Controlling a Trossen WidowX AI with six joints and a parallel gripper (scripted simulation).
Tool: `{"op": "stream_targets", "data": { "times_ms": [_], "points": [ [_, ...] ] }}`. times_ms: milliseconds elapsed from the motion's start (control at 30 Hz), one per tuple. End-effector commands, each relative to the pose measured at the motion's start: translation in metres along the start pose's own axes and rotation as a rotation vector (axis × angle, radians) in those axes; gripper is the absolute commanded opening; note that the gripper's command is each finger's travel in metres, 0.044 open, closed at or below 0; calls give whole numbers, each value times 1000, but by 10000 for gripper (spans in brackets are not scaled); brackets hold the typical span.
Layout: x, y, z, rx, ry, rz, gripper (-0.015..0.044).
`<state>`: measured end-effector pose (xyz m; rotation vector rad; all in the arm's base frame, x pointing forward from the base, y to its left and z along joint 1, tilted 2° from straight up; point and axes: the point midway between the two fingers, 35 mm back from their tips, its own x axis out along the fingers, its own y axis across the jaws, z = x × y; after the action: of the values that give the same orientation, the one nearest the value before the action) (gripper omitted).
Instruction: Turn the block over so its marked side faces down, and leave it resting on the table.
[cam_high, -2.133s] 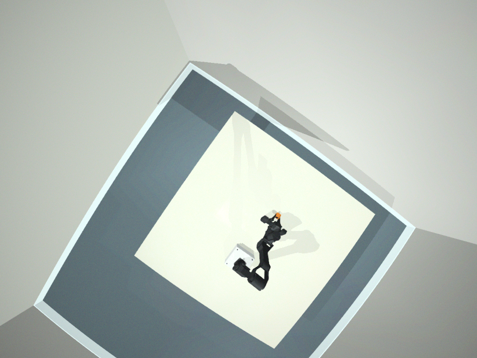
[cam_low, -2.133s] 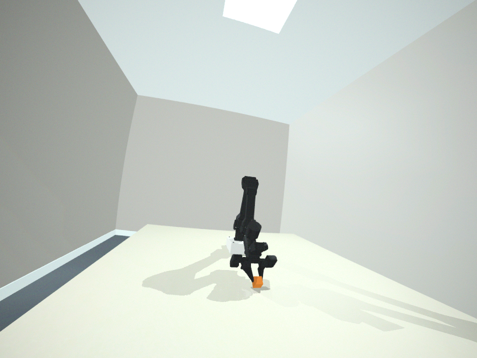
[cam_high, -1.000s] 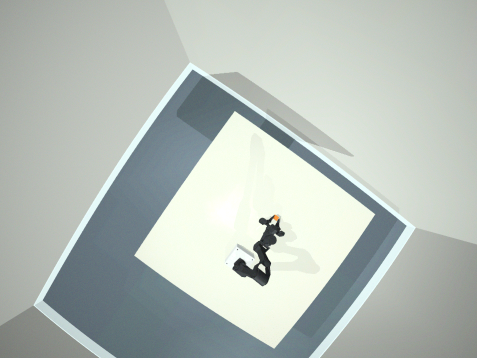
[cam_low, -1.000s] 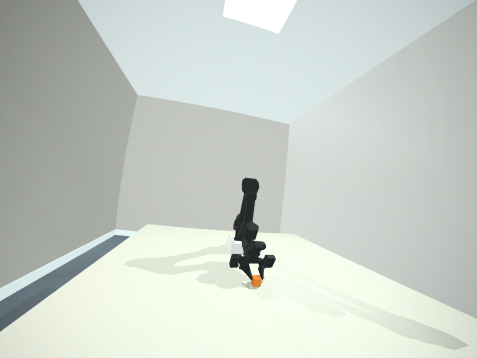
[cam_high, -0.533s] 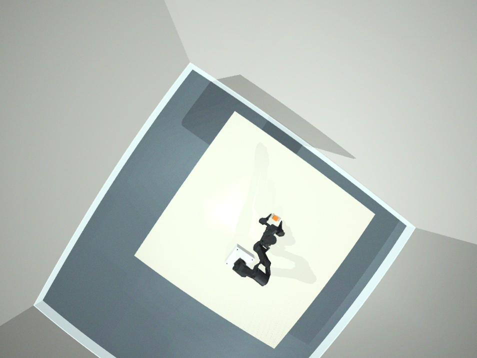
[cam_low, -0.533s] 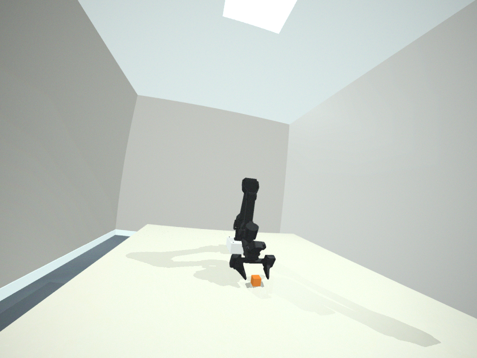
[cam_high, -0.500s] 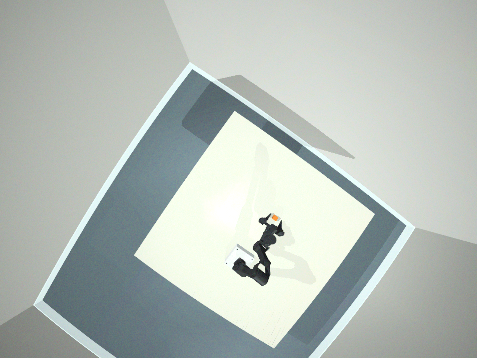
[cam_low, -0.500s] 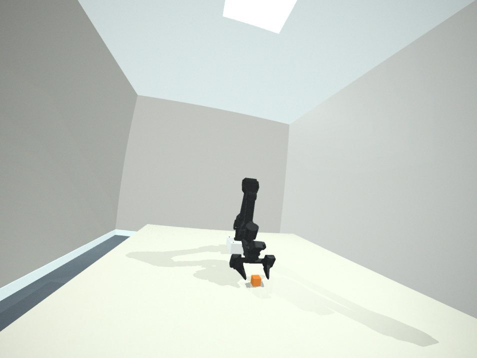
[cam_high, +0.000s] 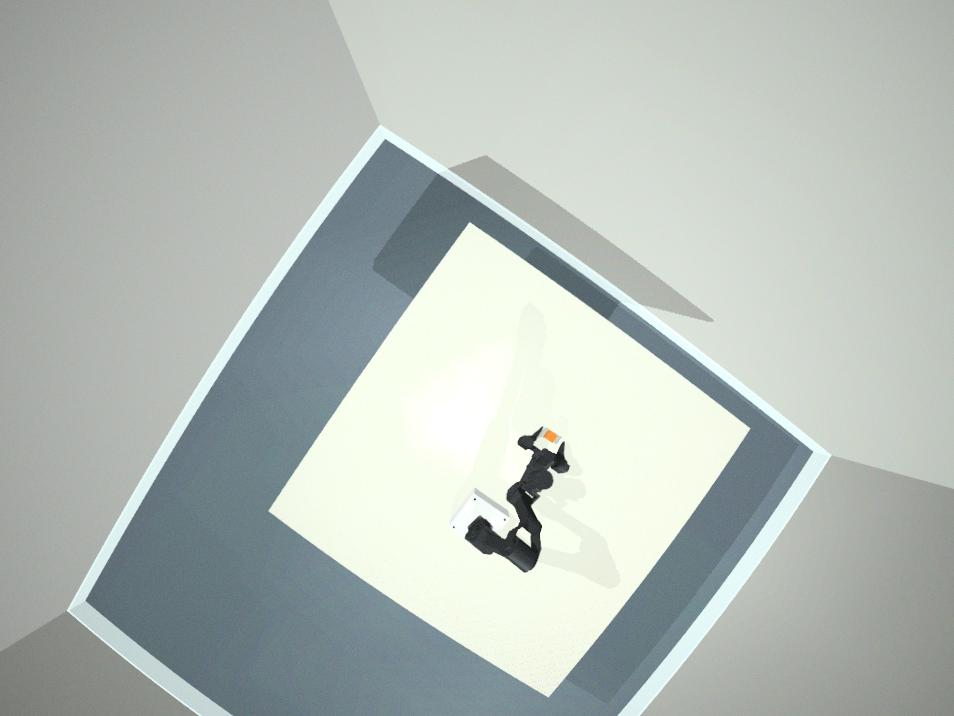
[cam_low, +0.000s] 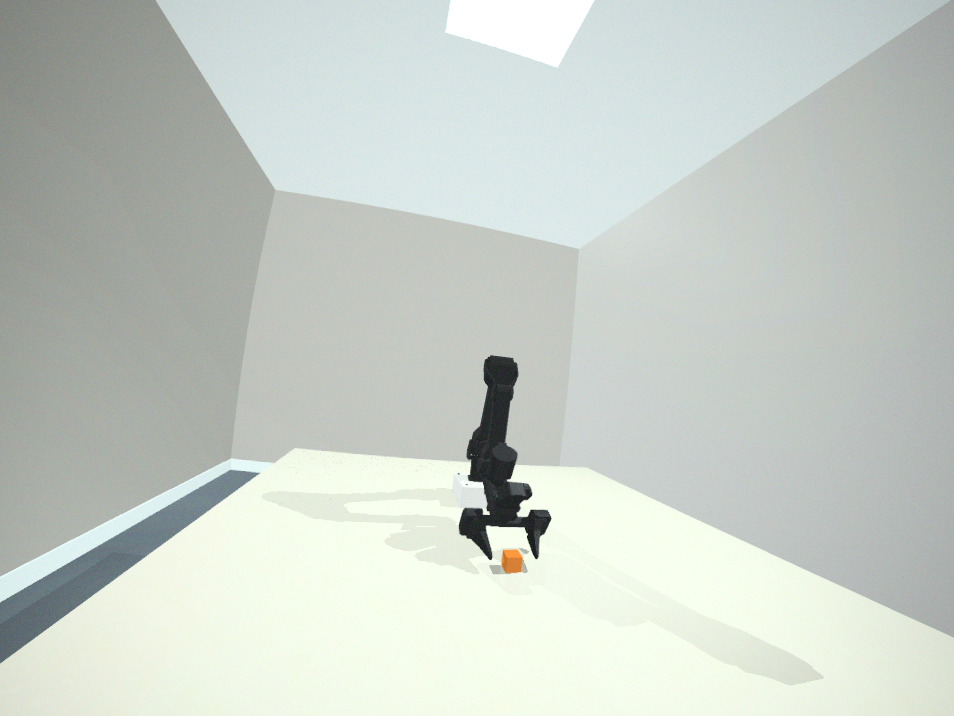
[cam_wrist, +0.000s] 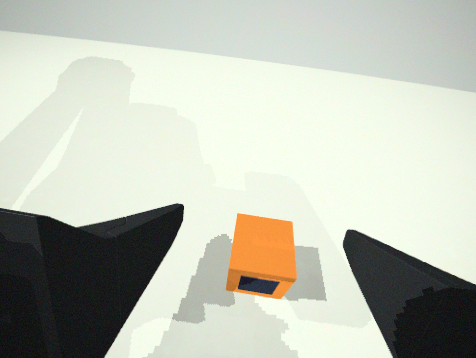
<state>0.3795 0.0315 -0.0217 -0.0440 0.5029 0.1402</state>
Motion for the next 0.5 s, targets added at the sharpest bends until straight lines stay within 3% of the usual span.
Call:
{"op": "stream_targets", "data": {
  "times_ms": [0, 300, 467],
  "points": [
    [-1, 1, -2, 5, 4, 5, 440],
    [0, 1, -1, 5, 9, 5, 440],
    [6, -1, 9, 8, 159, 4, 440]
  ]
}}
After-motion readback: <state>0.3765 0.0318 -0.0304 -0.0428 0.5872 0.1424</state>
